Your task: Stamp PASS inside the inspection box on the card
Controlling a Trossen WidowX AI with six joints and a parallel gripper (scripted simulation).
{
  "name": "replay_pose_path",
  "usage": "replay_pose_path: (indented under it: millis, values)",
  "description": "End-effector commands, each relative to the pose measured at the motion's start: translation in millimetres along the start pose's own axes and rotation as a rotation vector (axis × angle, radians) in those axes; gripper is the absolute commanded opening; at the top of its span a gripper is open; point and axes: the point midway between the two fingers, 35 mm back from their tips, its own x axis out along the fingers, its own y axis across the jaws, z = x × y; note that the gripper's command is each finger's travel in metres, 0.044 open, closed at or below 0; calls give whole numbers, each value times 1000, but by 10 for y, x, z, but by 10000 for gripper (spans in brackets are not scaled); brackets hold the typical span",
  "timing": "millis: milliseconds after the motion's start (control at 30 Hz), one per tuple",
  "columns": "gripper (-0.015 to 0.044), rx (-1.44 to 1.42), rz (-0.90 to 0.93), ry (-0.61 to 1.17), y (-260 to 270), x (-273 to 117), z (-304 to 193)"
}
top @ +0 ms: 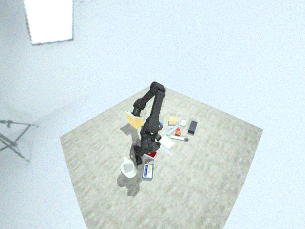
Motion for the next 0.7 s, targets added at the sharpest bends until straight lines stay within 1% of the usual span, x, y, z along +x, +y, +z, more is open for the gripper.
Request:
replay_pose_path:
  millis: [0,667]
  values:
    - [0,-8,-10,-9,-10,-92,28]
    - [0,-7,-11,-9,-7,-415,26]
